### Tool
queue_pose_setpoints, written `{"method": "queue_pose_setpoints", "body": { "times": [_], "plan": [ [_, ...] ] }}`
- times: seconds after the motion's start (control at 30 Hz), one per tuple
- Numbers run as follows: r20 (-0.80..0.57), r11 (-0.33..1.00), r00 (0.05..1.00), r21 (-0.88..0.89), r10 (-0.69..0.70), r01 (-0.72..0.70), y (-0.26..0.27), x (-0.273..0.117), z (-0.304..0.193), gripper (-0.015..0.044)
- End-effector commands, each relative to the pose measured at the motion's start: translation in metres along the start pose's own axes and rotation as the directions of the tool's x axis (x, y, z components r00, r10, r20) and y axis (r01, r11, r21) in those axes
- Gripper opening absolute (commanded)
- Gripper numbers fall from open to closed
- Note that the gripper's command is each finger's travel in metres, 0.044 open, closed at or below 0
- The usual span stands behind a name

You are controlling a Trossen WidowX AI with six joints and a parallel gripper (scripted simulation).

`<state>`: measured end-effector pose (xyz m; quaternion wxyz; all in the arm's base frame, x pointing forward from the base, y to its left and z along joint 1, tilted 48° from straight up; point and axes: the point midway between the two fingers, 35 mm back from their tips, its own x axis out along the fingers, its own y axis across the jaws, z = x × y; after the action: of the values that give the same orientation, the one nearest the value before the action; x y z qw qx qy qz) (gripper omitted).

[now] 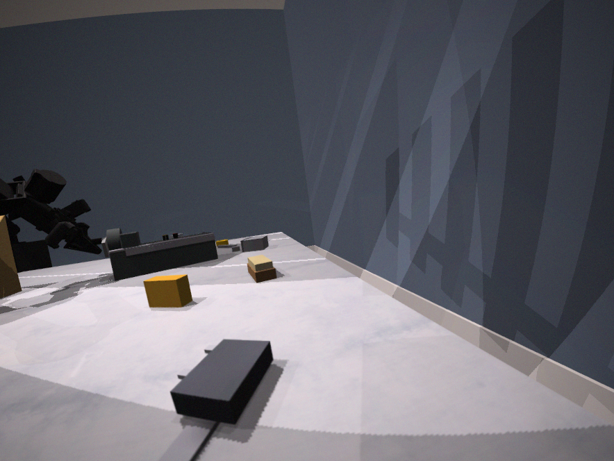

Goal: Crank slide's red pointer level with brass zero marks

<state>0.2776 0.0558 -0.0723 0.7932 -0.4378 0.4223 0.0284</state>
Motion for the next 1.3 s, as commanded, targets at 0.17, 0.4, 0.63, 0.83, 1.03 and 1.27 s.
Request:
{"method": "queue_pose_setpoints", "body": {
  "times": [0.17, 0.4, 0.63, 0.83, 1.03, 1.27],
  "plan": [
    [0.009, 1.0, 1.0, -0.004, -0.006, 0.006, -0.007, -0.01, 0.01, 0.0],
    [0.009, 1.0, 1.0, -0.004, -0.006, 0.006, -0.015, -0.014, 0.013, 0.0],
    [0.009, 1.0, 1.0, -0.004, -0.006, 0.006, -0.024, -0.016, 0.015, 0.0],
    [0.009, 1.0, 1.0, -0.004, -0.007, 0.007, -0.031, -0.016, 0.015, 0.0],
    [0.009, 1.0, 1.0, -0.005, -0.007, 0.007, -0.037, -0.015, 0.015, 0.0],
    [0.009, 1.0, 1.0, -0.005, -0.007, 0.007, -0.042, -0.013, 0.014, 0.0]
  ]
}}
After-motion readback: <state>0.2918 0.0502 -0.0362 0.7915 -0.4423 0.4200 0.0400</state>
